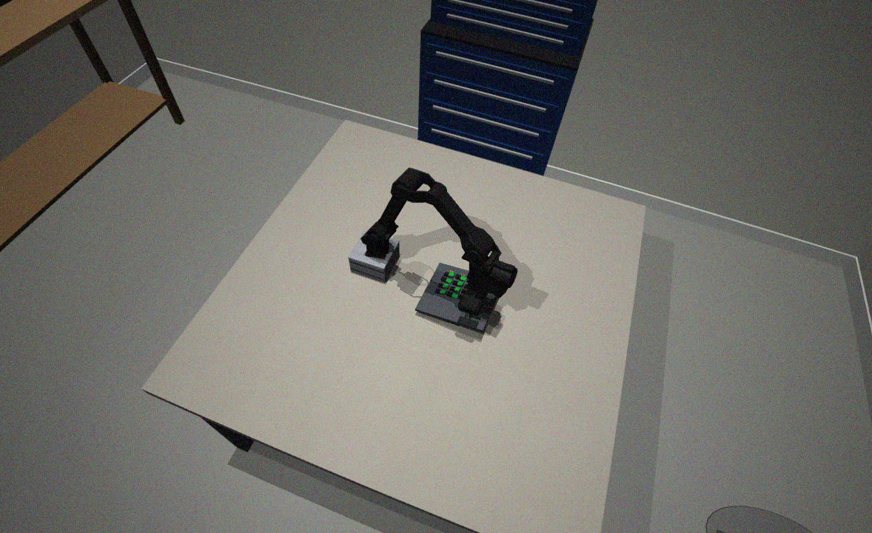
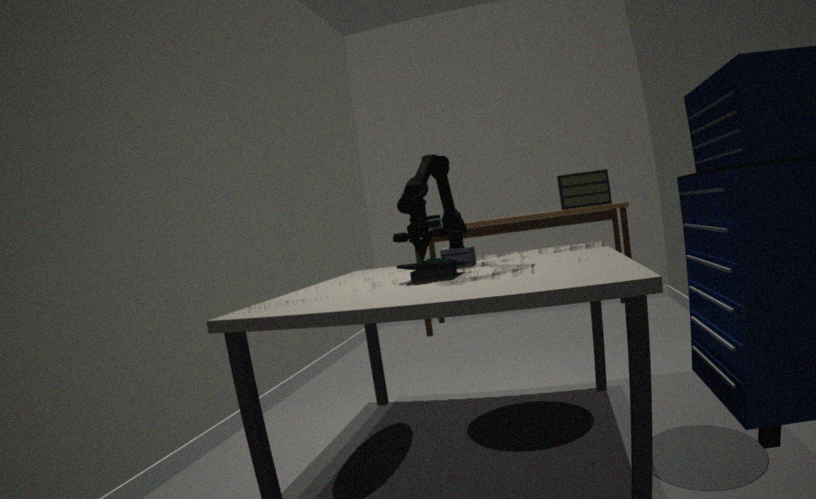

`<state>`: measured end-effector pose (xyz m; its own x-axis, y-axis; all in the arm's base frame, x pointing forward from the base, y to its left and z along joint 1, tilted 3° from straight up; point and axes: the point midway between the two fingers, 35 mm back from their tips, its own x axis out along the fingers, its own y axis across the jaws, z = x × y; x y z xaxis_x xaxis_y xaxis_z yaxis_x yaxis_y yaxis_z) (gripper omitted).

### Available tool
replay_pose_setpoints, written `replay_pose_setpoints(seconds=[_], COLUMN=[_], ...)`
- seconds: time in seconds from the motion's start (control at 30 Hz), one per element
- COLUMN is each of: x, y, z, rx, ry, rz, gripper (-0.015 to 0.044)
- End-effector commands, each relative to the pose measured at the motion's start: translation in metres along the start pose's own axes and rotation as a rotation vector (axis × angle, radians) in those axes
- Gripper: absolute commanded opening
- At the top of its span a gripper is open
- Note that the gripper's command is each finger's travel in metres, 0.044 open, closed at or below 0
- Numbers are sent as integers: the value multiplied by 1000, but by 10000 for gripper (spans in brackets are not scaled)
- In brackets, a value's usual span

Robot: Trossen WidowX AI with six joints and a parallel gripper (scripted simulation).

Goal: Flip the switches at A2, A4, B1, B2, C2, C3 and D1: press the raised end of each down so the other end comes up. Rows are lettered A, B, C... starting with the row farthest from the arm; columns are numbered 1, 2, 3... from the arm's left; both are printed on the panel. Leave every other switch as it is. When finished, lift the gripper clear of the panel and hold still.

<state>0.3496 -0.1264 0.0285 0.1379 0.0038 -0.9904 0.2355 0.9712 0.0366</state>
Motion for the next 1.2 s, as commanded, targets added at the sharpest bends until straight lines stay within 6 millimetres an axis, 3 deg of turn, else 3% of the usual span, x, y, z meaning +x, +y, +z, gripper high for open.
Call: replay_pose_setpoints(seconds=[0.0, 1.17], x=[1, 5], y=[0, 0], z=[0, 0], rx=[-3, -3], ry=[-1, -1], rz=[1, 1], gripper=[0, 0])
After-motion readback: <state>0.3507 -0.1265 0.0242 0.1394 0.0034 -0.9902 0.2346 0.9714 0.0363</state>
